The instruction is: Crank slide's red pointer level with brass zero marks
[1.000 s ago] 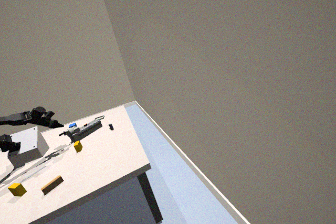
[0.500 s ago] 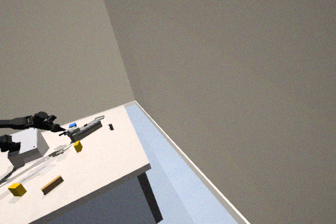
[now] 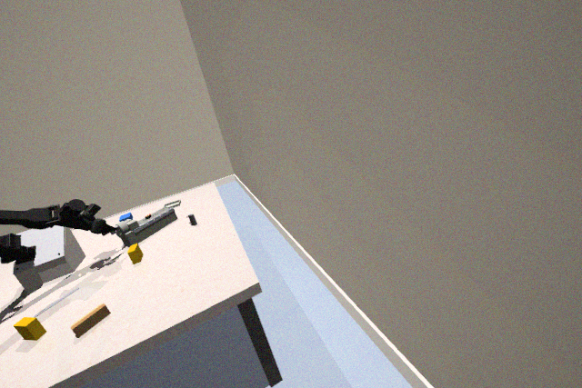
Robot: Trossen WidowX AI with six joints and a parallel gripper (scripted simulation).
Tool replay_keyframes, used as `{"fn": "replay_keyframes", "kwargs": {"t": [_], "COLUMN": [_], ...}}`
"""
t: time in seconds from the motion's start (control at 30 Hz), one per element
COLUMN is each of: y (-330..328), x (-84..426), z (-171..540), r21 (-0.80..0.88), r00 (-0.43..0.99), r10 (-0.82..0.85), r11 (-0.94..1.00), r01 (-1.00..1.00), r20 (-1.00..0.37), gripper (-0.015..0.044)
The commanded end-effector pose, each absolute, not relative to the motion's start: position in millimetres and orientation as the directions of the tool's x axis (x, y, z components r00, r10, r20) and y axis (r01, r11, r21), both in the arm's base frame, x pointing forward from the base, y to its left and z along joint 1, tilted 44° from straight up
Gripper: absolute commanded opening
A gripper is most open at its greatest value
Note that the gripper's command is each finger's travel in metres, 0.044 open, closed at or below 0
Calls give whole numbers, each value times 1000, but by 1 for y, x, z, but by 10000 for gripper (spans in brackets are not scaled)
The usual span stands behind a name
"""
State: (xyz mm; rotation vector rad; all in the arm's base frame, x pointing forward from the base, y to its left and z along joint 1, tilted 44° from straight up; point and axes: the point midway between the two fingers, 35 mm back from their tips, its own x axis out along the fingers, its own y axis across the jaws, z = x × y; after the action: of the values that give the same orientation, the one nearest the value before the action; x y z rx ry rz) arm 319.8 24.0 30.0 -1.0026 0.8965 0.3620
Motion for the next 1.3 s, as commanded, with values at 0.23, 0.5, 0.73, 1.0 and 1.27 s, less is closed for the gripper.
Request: {"fn": "replay_keyframes", "kwargs": {"t": [0.23,0.5,0.73,1.0,1.27], "y": [12,4,4,4,4], "x": [318,318,318,318,317], "z": [14,7,7,7,7], "r21": [-565,-566,-566,-566,-566], "r00": [595,595,595,595,595], "r10": [-126,-127,-127,-127,-127], "r11": [513,513,513,513,513], "r01": [-646,-645,-645,-645,-645], "r20": [-794,-794,-794,-794,-794], "gripper": [440,440,256,46,0]}}
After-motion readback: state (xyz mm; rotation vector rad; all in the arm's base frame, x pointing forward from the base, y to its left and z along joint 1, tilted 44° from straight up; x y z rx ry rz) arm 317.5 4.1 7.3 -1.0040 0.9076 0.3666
